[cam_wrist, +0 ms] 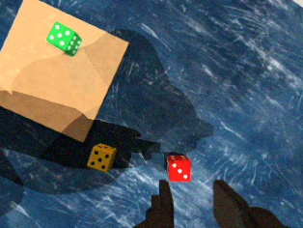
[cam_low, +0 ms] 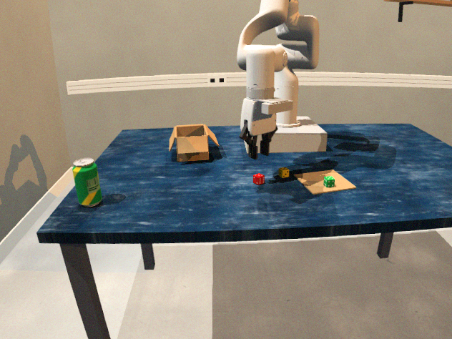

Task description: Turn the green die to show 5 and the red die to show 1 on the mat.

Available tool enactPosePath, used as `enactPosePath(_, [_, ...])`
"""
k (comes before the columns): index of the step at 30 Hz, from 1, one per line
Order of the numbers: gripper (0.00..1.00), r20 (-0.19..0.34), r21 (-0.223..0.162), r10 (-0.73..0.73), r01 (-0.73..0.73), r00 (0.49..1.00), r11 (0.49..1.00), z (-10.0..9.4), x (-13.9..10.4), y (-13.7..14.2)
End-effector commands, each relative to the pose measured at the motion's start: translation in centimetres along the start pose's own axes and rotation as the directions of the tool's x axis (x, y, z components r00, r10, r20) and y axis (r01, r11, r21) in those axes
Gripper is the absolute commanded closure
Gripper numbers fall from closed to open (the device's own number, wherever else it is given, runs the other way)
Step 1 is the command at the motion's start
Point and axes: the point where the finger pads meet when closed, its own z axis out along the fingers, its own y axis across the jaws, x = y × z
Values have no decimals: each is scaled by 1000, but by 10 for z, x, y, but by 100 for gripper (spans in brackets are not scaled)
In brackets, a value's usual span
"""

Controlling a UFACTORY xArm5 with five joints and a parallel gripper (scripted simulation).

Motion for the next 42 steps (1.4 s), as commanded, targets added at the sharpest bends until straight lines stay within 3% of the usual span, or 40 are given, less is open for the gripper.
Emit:
enactPosePath(1, [58, -2, -3, 0, 0, 1000, 1000, -1, 1, 1])
enactPosePath(20, [58, -2, -3, 0, 0, 1000, 1000, 11, 1, 1])
enactPosePath(42, [58, -2, -3, 0, 0, 1000, 1000, 41, 1, 1])
